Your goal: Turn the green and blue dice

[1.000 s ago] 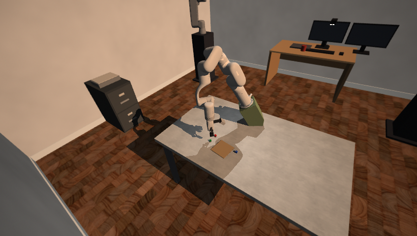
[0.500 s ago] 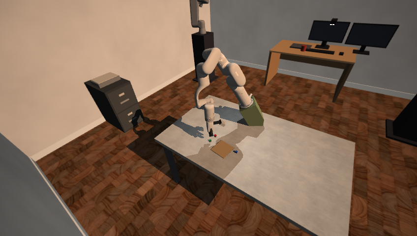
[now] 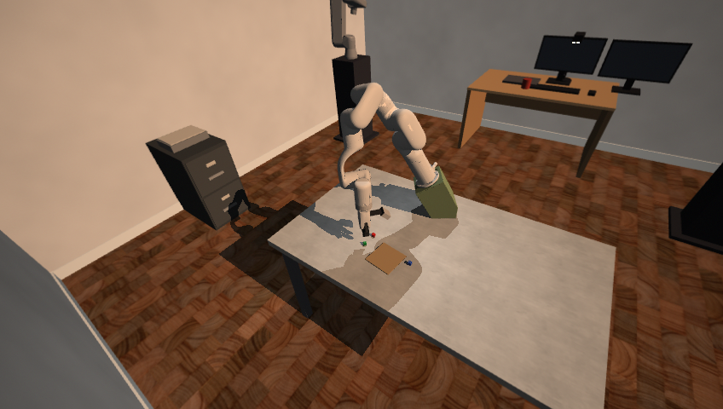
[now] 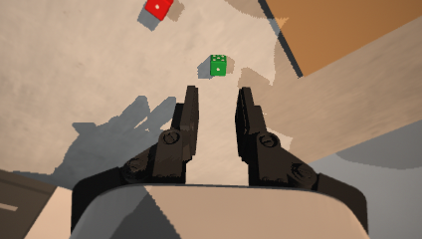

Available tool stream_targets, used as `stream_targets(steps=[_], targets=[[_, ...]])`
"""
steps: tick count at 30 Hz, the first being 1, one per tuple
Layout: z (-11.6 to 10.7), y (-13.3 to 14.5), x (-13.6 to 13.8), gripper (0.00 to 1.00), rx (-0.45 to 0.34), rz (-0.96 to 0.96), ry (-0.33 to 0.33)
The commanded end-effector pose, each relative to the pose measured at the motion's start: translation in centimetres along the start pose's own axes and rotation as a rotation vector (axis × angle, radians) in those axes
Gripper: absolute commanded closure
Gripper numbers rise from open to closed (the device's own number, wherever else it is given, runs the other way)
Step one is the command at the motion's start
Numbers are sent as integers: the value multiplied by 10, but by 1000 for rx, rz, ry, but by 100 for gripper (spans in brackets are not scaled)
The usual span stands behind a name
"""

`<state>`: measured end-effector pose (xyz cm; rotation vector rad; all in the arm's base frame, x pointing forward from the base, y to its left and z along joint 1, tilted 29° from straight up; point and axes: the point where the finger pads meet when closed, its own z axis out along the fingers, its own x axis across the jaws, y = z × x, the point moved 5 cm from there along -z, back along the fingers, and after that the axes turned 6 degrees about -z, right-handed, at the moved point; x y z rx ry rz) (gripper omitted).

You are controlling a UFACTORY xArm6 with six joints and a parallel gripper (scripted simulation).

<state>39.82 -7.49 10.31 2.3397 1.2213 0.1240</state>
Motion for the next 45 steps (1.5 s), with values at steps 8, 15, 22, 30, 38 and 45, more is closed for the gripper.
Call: stream_targets(steps=[8,15,22,30,38,45], targets=[[0,1,0,69,-2,0,1],[2,1,1,69,-2,0,1],[8,1,1,69,-3,0,1],[16,1,1,69,-3,0,1],[29,0,1,69,-3,0,1],[37,0,1,69,-3,0,1]])
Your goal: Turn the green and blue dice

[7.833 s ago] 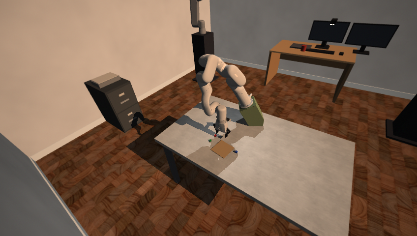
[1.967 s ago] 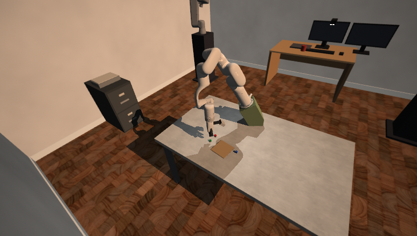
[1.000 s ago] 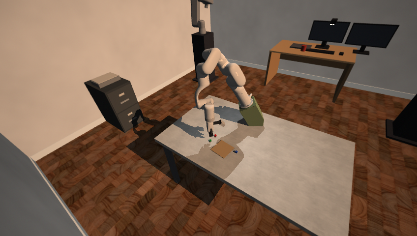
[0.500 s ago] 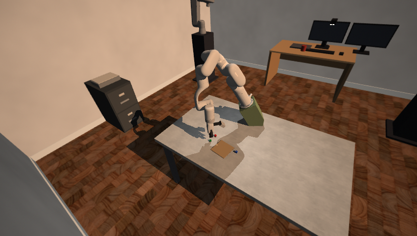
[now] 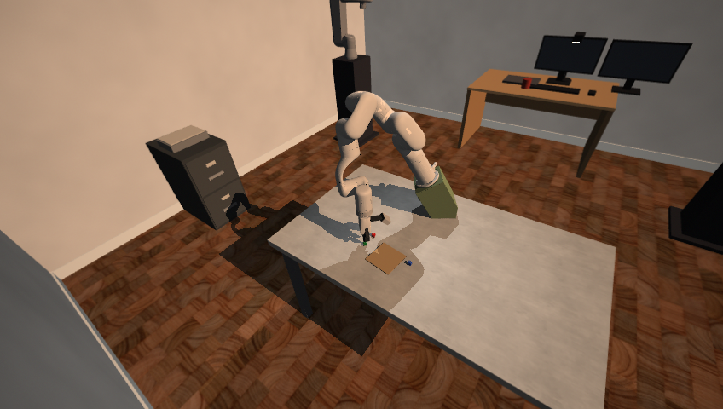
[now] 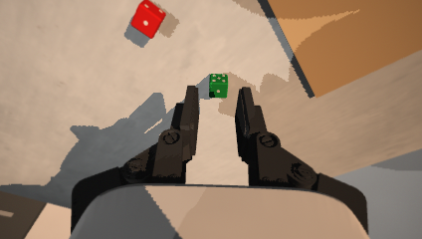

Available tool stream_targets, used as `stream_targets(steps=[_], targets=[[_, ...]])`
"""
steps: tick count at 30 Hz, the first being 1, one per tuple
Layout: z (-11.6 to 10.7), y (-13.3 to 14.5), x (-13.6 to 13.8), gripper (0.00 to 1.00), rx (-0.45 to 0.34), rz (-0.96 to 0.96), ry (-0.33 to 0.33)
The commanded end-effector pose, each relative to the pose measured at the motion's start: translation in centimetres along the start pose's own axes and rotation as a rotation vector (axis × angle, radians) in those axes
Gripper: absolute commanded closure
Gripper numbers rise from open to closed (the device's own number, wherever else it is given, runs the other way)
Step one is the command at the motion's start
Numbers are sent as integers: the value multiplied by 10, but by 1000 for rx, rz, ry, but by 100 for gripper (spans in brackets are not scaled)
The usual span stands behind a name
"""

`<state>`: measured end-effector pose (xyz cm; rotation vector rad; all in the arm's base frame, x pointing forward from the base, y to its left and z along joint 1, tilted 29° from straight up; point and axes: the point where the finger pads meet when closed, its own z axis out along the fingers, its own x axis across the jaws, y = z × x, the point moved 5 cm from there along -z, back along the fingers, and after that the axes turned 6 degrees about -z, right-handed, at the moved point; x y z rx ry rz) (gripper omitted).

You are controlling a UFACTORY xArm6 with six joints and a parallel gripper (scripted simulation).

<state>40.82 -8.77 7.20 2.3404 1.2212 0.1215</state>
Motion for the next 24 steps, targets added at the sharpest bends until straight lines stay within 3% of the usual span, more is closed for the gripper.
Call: stream_targets(steps=[1,24], targets=[[4,1,1,69,-4,1,2],[19,1,1,69,-4,1,2]])
